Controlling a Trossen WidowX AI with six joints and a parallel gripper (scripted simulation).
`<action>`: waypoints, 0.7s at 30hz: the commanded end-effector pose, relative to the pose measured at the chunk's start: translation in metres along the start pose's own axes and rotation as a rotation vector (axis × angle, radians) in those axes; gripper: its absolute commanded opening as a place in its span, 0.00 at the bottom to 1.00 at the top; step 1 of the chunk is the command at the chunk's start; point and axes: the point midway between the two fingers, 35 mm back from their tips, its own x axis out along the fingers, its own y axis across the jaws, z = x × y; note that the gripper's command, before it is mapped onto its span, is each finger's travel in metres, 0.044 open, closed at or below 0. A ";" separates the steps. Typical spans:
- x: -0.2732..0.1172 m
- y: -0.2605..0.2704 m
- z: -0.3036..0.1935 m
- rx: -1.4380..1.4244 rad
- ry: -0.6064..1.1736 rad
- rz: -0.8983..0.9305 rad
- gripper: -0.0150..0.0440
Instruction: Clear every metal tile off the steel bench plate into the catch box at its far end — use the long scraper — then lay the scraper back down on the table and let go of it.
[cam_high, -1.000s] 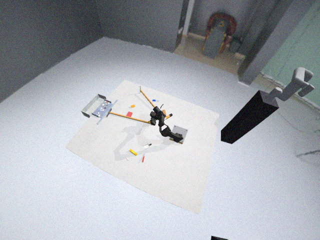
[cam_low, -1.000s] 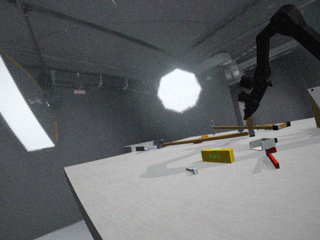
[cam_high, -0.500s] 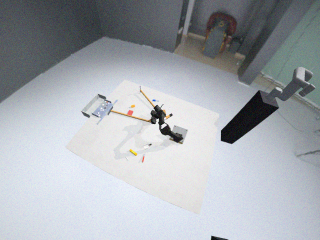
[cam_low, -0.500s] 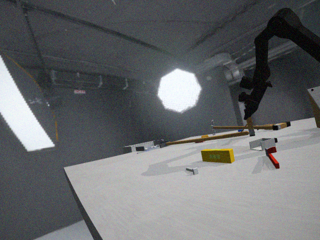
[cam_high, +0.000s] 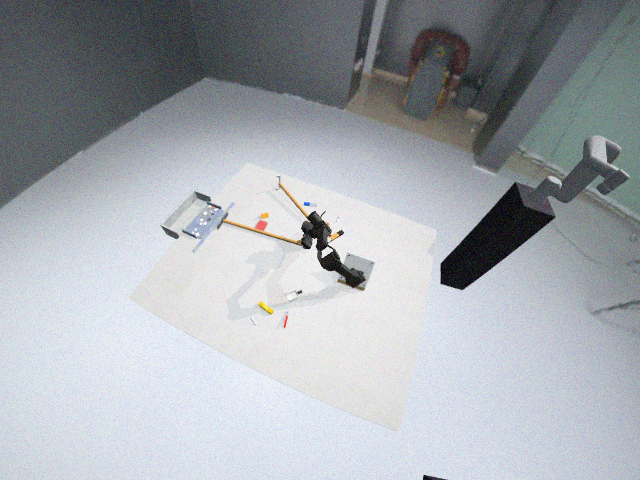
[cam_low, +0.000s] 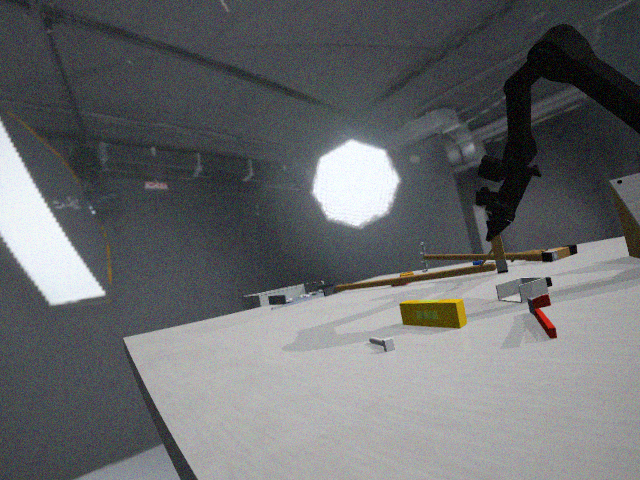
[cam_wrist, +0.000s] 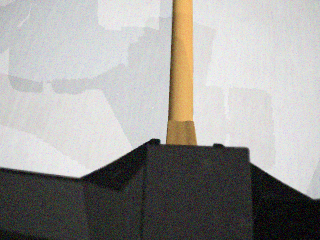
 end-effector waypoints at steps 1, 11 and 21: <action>-0.003 -0.005 0.000 0.034 -0.006 -0.030 0.25; -0.004 0.007 -0.001 0.039 -0.005 -0.034 0.25; -0.004 0.019 -0.001 0.041 -0.005 -0.034 0.25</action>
